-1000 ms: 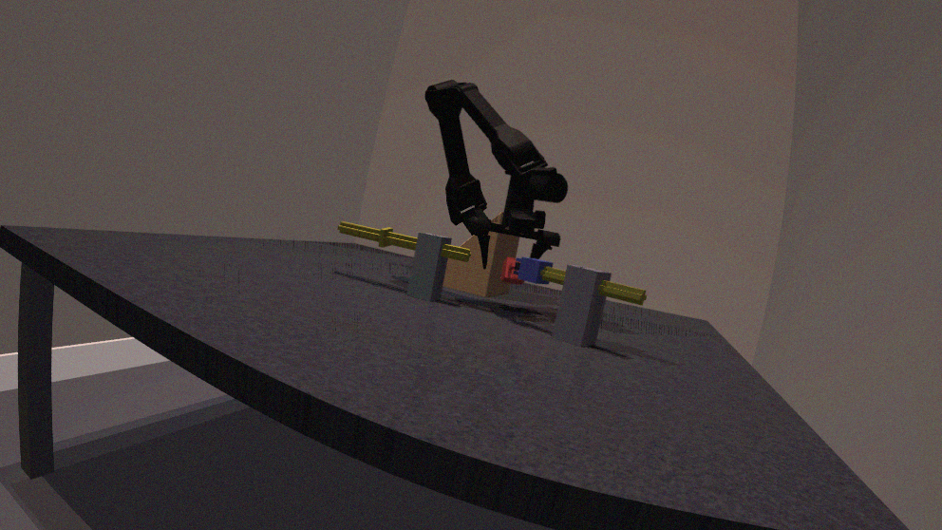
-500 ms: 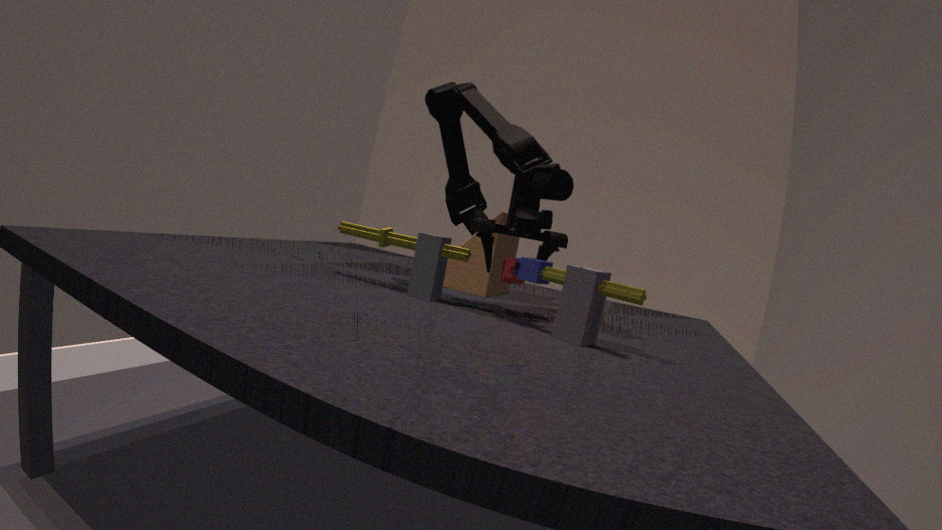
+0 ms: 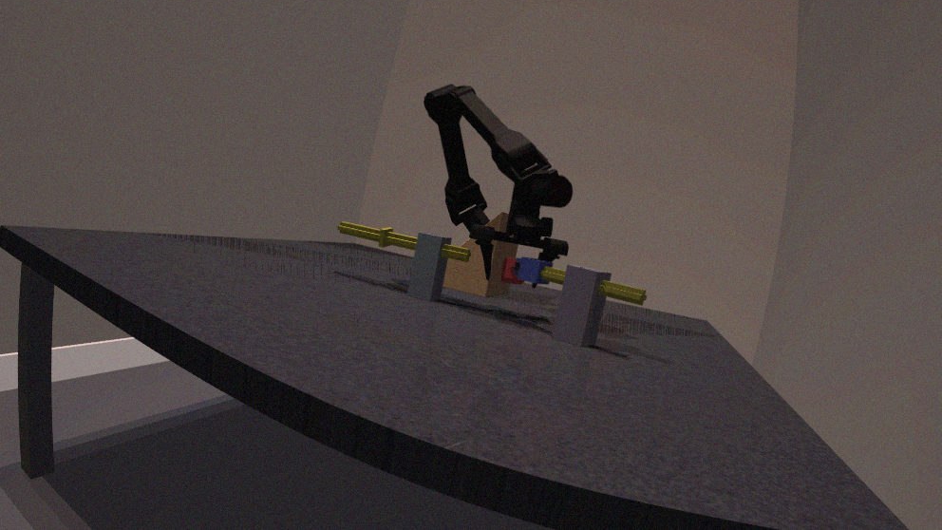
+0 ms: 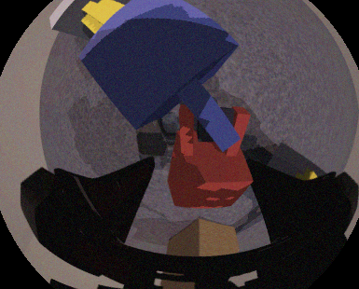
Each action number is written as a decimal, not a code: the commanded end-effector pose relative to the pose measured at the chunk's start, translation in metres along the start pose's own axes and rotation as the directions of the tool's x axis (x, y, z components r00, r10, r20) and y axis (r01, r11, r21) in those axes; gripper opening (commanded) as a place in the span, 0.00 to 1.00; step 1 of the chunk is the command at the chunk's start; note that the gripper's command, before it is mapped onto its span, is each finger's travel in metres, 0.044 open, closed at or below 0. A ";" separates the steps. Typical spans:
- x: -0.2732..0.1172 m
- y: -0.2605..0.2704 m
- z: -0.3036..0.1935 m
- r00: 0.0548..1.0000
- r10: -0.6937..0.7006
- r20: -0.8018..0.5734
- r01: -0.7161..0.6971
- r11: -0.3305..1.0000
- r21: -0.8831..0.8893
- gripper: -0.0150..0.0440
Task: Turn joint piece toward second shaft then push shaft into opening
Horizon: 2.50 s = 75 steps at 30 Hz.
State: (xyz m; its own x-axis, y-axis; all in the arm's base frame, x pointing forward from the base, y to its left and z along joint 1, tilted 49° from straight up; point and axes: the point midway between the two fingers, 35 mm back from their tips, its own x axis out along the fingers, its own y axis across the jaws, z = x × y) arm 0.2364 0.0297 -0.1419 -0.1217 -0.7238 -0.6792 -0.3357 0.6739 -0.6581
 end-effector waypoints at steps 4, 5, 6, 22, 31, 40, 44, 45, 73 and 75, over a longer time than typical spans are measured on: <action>0.012 0.000 -0.001 1.000 -0.008 -0.005 0.008 1.000 -0.006 1.00; 0.014 0.000 -0.001 1.000 -0.008 -0.005 0.008 1.000 -0.006 1.00; 0.016 0.000 -0.001 1.000 -0.008 -0.005 0.008 1.000 -0.006 1.00; 0.018 0.000 -0.001 1.000 -0.008 -0.005 0.008 1.000 -0.006 0.56; 0.018 0.000 -0.001 1.000 -0.008 -0.005 0.008 1.000 -0.006 0.56; 0.018 0.000 -0.001 1.000 -0.008 -0.005 0.008 1.000 -0.006 0.56; 0.018 0.000 -0.001 1.000 -0.008 -0.005 0.008 1.000 -0.006 0.56; 0.018 0.000 -0.001 1.000 -0.008 -0.005 0.008 1.000 -0.006 0.56; 0.018 0.000 -0.001 1.000 -0.008 -0.005 0.008 1.000 -0.006 0.56; 0.018 0.000 -0.001 1.000 -0.008 -0.005 0.008 1.000 -0.006 0.56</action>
State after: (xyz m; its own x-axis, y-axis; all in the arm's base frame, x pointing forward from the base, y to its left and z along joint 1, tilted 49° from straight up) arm 0.2331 0.0165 -0.1529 -0.1248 -0.7298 -0.6722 -0.3397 0.6680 -0.6621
